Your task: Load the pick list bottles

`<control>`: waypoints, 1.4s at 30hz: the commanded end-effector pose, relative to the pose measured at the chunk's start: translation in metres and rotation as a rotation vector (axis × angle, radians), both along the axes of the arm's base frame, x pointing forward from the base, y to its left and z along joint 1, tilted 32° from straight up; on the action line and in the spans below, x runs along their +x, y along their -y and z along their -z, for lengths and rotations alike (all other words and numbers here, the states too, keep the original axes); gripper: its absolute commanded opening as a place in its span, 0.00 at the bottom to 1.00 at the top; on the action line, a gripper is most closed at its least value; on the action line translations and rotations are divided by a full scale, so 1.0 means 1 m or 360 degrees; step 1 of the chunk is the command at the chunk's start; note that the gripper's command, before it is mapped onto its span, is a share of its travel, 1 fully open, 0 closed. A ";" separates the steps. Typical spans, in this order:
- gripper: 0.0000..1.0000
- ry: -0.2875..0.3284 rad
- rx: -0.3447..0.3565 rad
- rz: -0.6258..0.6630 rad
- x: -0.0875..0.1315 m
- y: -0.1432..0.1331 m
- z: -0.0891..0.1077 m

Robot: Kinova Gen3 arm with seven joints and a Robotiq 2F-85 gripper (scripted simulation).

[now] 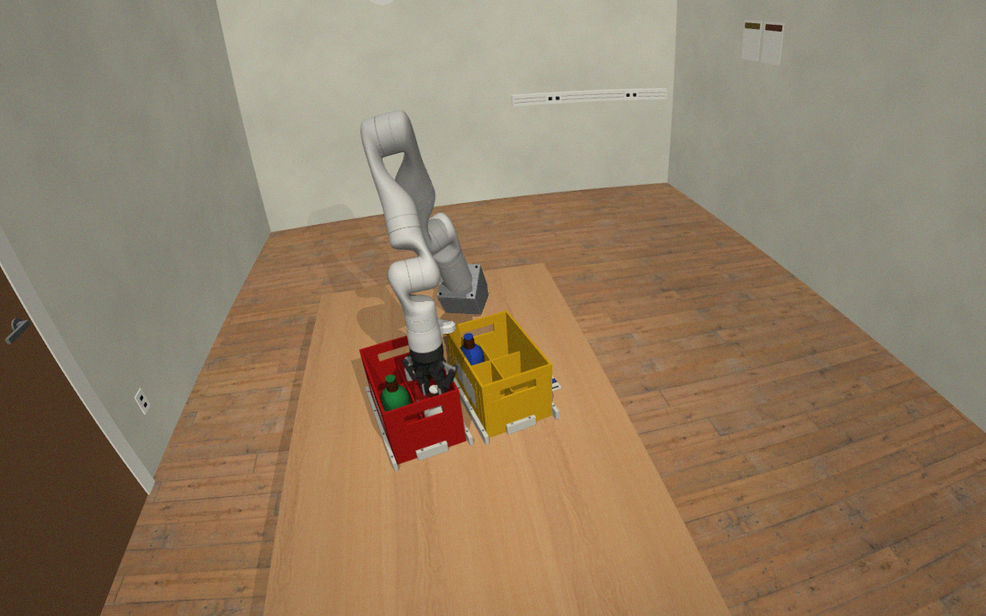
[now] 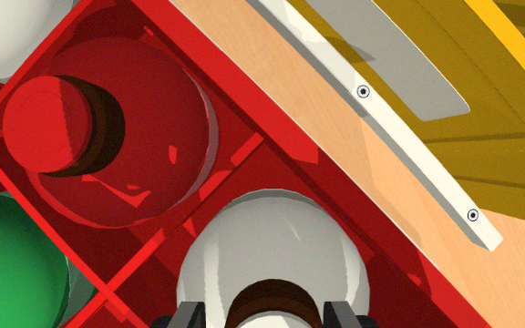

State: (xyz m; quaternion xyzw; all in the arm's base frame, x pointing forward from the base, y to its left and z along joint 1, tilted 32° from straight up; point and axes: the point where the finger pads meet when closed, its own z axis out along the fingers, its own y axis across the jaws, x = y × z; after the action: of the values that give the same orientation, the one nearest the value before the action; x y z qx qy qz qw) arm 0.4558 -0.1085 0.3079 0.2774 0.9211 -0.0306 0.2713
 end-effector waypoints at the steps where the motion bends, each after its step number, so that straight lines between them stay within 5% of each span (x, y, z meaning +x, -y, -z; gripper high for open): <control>1: 0.44 0.0002 0.0000 0.0000 0.000 0.000 -0.001; 42: 0.36 0.0002 0.0000 0.0000 0.000 0.000 -0.001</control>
State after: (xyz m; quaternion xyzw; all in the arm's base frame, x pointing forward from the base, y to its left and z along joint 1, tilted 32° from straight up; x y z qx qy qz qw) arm 0.4559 -0.1084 0.3081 0.2773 0.9211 -0.0305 0.2715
